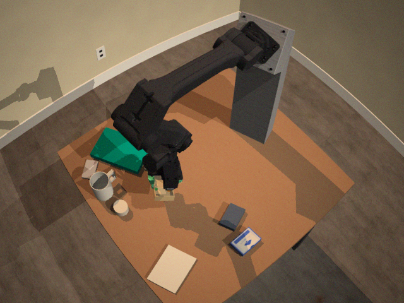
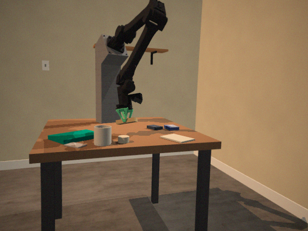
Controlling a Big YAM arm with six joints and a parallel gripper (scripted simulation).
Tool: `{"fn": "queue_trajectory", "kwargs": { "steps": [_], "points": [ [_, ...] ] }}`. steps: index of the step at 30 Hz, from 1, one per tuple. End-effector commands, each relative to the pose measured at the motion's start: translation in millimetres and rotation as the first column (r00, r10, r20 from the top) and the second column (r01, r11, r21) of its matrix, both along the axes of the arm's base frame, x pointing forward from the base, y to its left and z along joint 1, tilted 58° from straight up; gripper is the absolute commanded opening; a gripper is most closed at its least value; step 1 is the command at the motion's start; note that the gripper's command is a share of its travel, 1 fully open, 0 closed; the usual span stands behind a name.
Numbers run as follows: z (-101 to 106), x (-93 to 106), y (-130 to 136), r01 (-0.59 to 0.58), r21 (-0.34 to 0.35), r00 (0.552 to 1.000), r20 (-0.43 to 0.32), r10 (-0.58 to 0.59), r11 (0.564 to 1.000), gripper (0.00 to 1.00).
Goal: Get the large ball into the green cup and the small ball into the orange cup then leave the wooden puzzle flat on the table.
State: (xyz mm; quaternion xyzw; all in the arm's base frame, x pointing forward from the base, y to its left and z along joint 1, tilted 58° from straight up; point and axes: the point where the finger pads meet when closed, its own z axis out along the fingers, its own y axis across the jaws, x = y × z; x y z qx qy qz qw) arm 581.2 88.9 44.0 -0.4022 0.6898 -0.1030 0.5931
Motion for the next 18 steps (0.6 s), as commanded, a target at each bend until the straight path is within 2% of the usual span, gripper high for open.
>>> {"fn": "queue_trajectory", "kwargs": {
  "steps": [1,13,15,16,18],
  "points": [
    [16,4.6,-5,-0.002,-0.021,1.0,-0.01,0.002,1.0,0.68],
    [19,4.2,-1,-0.032,-0.086,0.98,-0.198,0.015,0.996,0.68],
    [19,4.2,-1,-0.032,-0.086,0.98,-0.198,0.015,0.996,0.68],
    [3,1.7,-1,-0.04,-0.092,0.97,-0.242,0.017,0.995,0.68],
    [20,3.8,1,-0.045,-0.101,0.969,-0.245,0.019,0.994,0.68]
  ]
}}
